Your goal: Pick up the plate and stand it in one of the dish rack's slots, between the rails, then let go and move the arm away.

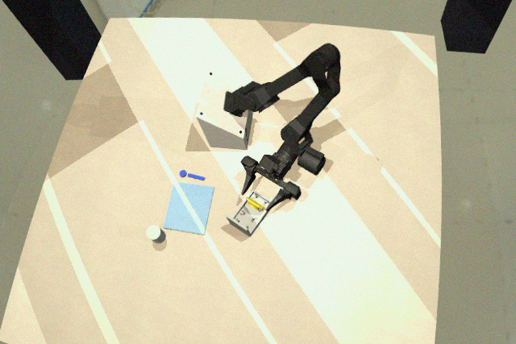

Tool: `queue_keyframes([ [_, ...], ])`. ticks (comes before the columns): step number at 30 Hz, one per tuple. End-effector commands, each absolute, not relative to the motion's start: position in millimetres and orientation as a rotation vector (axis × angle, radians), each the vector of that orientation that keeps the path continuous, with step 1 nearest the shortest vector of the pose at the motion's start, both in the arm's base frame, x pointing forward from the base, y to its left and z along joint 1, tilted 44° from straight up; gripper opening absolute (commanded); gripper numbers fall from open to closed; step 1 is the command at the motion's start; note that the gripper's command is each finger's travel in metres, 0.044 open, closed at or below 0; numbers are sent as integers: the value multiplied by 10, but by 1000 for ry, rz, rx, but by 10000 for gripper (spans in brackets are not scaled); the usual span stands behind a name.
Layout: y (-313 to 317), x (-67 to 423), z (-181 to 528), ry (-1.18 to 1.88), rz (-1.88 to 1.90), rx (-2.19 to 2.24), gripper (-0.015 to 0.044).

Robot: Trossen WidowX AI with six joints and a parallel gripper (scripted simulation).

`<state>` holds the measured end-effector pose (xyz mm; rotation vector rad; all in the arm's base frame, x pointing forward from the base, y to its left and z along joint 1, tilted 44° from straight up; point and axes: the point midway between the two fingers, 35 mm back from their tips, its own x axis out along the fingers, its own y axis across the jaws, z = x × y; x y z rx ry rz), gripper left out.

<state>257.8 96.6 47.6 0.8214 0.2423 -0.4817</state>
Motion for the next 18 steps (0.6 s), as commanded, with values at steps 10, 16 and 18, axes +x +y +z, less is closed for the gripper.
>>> queue_keyframes([
  [10, 355, 2589, 1173, 232, -481, 802, 400],
  [16, 294, 2605, 1188, 259, -491, 757, 400],
  [18, 257, 2634, 1156, 302, -506, 702, 400],
])
